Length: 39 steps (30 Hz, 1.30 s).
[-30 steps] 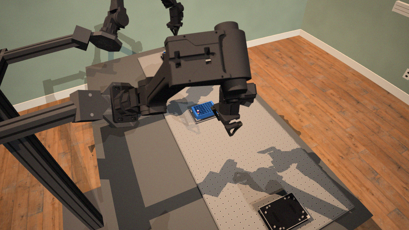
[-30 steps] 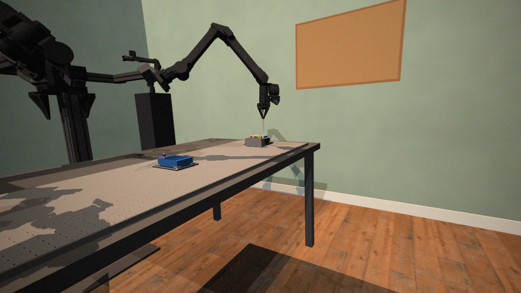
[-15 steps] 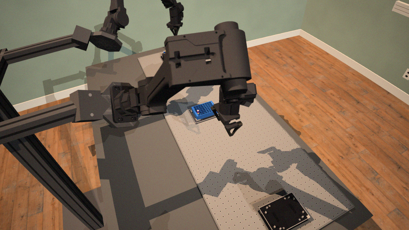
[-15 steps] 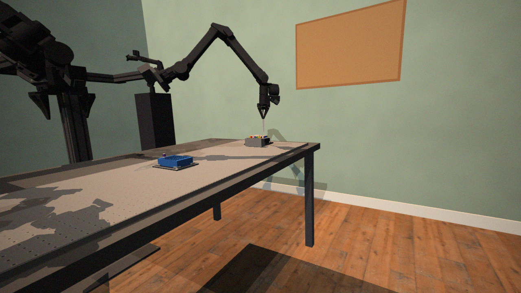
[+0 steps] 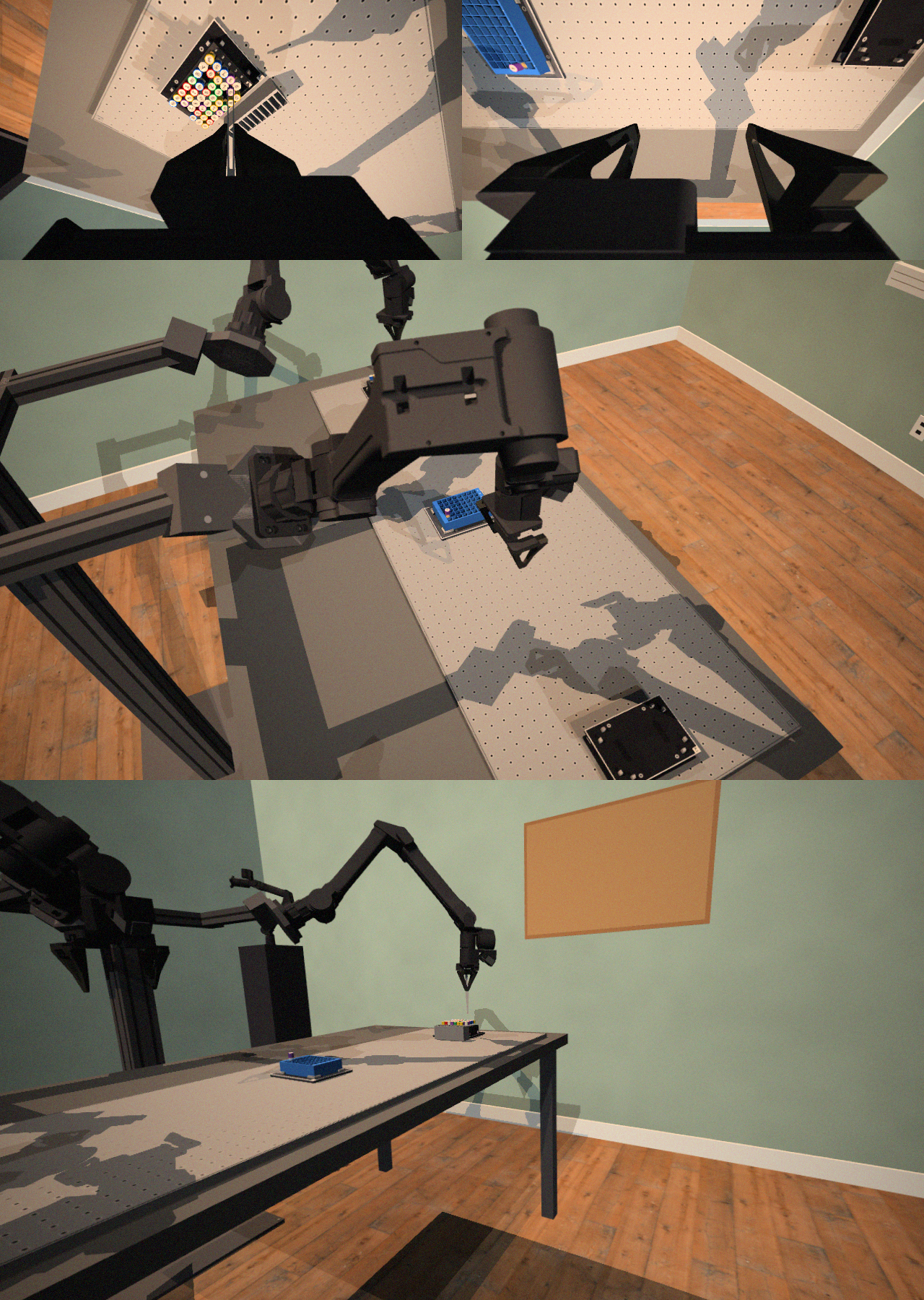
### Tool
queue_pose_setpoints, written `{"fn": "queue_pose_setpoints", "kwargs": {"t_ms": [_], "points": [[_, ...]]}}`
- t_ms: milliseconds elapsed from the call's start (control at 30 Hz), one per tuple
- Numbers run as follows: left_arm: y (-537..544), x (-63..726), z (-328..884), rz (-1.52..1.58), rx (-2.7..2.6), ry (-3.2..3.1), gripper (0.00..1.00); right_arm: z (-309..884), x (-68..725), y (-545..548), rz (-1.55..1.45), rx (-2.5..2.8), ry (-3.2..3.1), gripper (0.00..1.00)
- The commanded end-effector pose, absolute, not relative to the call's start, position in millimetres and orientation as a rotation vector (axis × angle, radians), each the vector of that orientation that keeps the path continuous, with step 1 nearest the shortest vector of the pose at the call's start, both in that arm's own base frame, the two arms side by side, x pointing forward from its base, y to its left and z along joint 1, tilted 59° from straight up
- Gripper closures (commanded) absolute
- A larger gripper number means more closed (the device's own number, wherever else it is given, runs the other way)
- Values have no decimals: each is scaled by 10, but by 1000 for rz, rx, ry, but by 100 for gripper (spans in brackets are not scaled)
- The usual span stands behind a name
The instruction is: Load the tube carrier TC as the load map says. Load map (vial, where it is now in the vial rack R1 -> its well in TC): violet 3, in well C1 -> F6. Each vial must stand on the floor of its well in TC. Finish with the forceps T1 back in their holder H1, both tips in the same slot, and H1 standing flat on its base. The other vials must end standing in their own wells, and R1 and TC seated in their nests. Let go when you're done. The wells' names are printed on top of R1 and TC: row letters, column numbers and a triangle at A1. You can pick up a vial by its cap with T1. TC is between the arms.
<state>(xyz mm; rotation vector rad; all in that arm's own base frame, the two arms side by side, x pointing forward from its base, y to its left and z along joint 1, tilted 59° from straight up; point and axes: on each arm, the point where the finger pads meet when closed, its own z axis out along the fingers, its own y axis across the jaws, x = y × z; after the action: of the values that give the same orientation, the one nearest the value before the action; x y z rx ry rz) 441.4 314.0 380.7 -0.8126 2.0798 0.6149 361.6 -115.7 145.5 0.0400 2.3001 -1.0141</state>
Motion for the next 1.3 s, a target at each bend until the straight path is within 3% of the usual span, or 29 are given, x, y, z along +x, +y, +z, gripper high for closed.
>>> {"fn": "queue_pose_setpoints", "kwargs": {"t_ms": [0,1267], "points": [[3253,4439,3769,627,-820,2082,93,1589,3688,-1141,-1000,71,2261,0],[3270,4462,3790,623,-817,2077,93,1589,3688,-1141,-1000,71,2261,0]]}}
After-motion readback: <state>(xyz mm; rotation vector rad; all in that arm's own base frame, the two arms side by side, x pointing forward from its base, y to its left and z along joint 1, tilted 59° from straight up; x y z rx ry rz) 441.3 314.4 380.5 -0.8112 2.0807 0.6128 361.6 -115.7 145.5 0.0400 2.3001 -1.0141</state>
